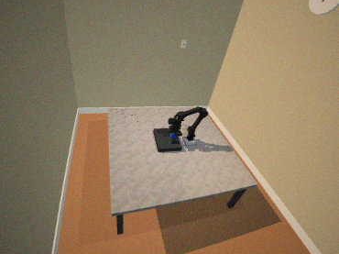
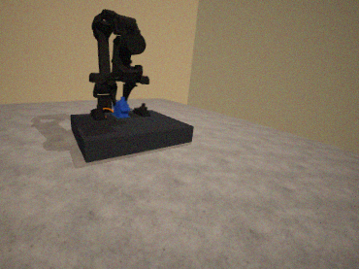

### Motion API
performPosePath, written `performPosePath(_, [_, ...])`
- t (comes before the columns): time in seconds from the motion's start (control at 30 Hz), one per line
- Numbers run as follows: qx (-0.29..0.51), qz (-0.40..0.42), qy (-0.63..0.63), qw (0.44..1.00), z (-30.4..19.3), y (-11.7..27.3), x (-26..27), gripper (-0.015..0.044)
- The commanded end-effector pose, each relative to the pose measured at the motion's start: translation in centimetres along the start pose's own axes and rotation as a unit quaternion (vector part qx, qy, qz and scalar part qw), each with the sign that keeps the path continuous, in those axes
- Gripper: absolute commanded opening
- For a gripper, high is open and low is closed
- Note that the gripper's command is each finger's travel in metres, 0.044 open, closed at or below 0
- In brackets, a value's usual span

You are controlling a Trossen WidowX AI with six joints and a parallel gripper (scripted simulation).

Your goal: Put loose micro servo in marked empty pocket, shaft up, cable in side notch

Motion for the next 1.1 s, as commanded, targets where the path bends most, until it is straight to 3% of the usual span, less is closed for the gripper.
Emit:
performPosePath(0.0, [-0.001, 0.0, -0.001, 1.0, 0.1, -0.3, 0.0, 0.0])
performPosePath(0.9, [-0.001, 0.0, -0.001, 1.0, 0.1, -2.6, 0.0, 0.0])
performPosePath(1.07, [-0.001, 0.0, -0.001, 1.0, 0.0, -2.3, 0.0, 0.0131])
Point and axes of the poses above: the point midway between the two fingers, 35 mm back from their tips, its own y axis back along the fingers, its own x axis across the jaws, z = x × y, the point moved 4 cm from there along y, back along the fingers, and after that the axes turned 13 degrees about -y, right-handed, at the moved point
